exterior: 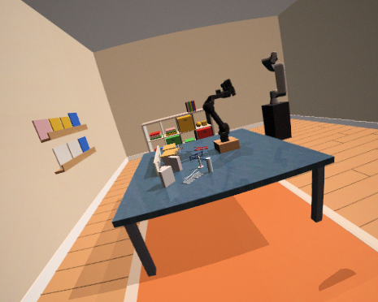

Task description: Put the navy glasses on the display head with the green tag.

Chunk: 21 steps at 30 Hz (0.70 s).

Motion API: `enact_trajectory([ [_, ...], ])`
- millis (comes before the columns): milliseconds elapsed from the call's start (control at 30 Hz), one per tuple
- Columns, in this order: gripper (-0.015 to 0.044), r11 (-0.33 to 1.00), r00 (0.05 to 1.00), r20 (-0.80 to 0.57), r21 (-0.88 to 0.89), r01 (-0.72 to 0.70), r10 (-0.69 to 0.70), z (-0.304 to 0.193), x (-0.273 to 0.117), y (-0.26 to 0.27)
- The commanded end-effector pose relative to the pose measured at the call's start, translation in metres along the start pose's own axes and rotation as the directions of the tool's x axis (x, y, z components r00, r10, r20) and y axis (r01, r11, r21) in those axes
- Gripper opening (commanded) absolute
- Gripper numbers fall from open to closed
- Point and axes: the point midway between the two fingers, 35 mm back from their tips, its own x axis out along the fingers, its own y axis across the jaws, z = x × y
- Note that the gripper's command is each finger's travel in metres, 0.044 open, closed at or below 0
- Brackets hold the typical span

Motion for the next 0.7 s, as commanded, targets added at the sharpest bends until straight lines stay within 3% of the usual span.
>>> enact_trajectory([
  [0, 0.0426, 1.0, 1.0, 0.0, 0.0, 0.0, 0.0, 0.0, 0.0, 0.0],
  [233, 0.044, 1.0, 1.0, 0.0, 0.0, 0.0, 0.0, 0.0, 0.0, 0.0],
  [533, 0.0204, 0.983, 0.991, -0.04, 0.135, -0.121, 0.127, -0.037, 0.051, 0.031],
  [667, 0.02, 0.948, 0.967, -0.089, 0.238, -0.212, 0.239, -0.064, 0.083, 0.067],
])
